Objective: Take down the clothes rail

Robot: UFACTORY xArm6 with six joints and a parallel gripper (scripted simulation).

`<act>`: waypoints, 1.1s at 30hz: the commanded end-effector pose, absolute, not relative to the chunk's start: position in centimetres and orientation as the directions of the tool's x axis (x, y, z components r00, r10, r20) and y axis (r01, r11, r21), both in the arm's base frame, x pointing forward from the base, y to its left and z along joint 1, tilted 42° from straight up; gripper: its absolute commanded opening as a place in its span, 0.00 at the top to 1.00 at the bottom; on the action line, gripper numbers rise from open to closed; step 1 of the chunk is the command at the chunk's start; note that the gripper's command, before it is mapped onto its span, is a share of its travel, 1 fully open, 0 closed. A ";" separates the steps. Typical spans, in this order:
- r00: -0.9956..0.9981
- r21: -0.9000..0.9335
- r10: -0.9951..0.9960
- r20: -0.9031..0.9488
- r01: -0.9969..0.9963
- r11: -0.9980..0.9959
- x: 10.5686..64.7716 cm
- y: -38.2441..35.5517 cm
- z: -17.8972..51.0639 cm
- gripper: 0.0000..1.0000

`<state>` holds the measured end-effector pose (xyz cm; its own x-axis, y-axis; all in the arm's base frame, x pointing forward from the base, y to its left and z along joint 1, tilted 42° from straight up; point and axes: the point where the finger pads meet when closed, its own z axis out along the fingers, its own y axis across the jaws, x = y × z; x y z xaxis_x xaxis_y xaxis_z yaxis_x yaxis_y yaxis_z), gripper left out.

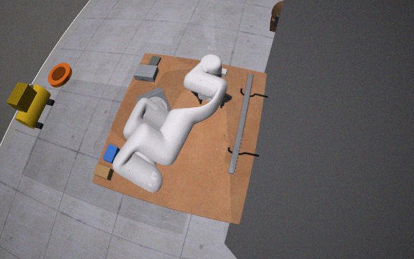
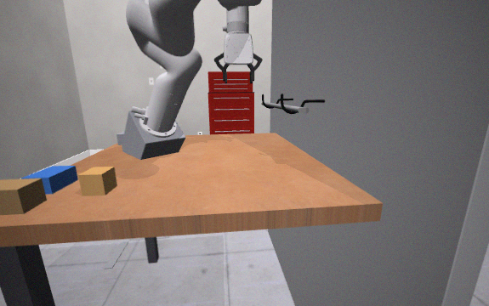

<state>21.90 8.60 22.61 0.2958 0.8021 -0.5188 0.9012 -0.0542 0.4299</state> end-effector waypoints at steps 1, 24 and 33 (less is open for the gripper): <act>0.295 0.430 0.804 -0.517 0.901 -0.054 22.5 8.6 22.8 0.00; 0.295 0.431 0.804 -0.517 0.901 -0.054 25.8 8.0 23.8 0.00; 0.296 0.431 0.804 -0.517 0.901 -0.054 26.9 7.8 24.1 0.00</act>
